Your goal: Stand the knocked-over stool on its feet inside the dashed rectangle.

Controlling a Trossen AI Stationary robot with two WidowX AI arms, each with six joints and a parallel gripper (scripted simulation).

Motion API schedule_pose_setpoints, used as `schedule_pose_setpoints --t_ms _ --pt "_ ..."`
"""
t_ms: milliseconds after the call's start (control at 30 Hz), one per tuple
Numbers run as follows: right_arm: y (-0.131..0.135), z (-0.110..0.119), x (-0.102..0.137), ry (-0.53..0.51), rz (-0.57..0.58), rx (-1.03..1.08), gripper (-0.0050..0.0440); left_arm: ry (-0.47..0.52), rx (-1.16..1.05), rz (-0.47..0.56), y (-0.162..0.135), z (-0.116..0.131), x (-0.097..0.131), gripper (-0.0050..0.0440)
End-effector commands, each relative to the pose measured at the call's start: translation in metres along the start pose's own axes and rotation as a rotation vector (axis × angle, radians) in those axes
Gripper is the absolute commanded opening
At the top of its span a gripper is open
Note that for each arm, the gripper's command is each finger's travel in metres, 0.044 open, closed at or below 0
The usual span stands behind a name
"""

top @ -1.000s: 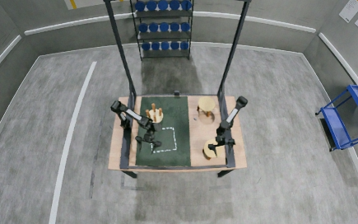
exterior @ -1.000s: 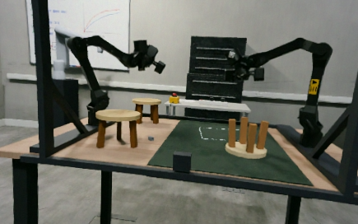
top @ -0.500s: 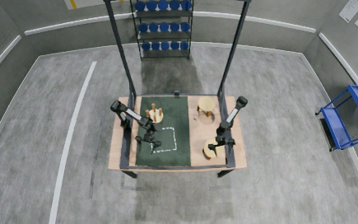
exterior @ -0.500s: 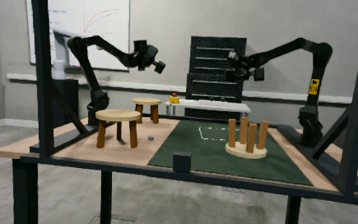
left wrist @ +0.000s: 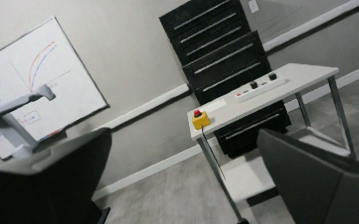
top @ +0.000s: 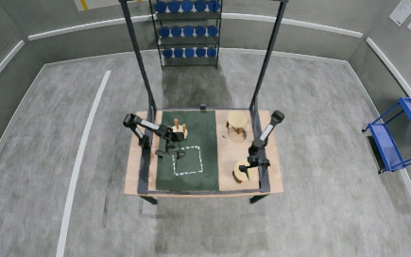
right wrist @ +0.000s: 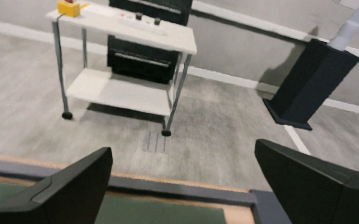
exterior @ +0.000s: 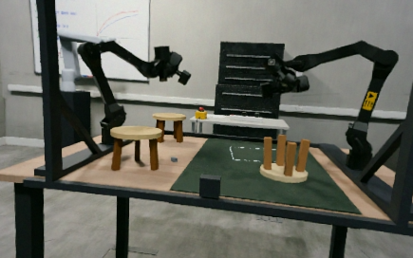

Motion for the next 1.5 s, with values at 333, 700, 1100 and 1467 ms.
schedule_pose_setpoints --t_ms 333,700,1100,1467 --pt "-0.016 0.010 0.063 0.134 -0.244 0.202 0.0400 -0.028 0.029 -0.010 0.006 -0.008 0.001 0.0400" --pt "-0.016 0.037 0.133 0.349 -0.592 0.617 0.0400 -0.028 0.029 -0.010 0.006 -0.008 0.001 0.0400" --pt "0.001 0.061 0.195 0.548 -0.938 0.990 0.0400 -0.028 0.029 -0.010 0.006 -0.008 0.001 0.0400" --pt "0.021 0.080 0.232 0.675 -1.161 1.231 0.0400 -0.028 0.029 -0.010 0.006 -0.008 0.001 0.0400"
Point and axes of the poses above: on each arm, the point midway between the two fingers, 35 mm back from their tips, its own x axis back along the fingers, its own y axis across the jaws, z = x × y, the point moved 10 cm from there along x, back along the fingers, and after that the axes turned 1 degree about x, right-handed, at the moved point
